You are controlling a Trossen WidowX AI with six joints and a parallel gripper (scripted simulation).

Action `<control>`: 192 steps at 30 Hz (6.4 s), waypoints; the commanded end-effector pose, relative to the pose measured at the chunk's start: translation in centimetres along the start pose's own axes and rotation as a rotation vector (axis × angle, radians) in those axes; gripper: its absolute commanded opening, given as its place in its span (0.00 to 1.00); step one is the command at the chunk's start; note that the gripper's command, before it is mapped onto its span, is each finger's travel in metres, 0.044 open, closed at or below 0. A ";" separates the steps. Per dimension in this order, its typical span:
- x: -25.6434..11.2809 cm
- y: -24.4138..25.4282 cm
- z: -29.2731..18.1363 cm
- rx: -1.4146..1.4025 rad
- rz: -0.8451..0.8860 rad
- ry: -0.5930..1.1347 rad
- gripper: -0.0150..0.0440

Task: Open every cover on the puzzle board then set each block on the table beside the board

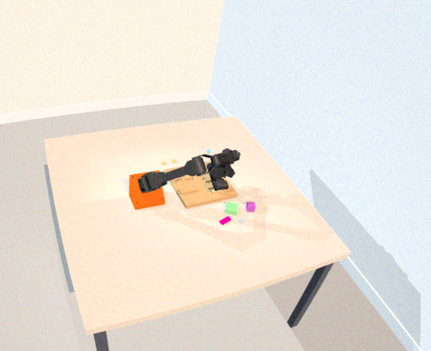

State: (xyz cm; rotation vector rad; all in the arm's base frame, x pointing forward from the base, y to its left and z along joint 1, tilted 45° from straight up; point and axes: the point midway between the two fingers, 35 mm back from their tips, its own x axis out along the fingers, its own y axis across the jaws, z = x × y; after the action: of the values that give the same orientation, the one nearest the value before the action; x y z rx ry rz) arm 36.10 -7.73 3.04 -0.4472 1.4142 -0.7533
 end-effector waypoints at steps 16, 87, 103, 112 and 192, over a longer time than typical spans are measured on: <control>0.9 -0.1 -0.2 -0.008 -0.006 0.008 0.50; -1.4 0.0 -0.2 -0.006 -0.003 0.008 0.39; -3.8 0.0 -0.2 -0.008 -0.003 0.009 0.39; -6.1 0.0 -0.2 -0.009 -0.002 0.009 0.39; -3.9 -15.0 -7.0 -0.011 -0.003 0.013 0.39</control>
State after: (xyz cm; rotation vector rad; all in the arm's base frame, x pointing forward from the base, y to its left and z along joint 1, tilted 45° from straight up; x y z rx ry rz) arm 26.40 -13.99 15.90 -0.4525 1.4190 -0.7581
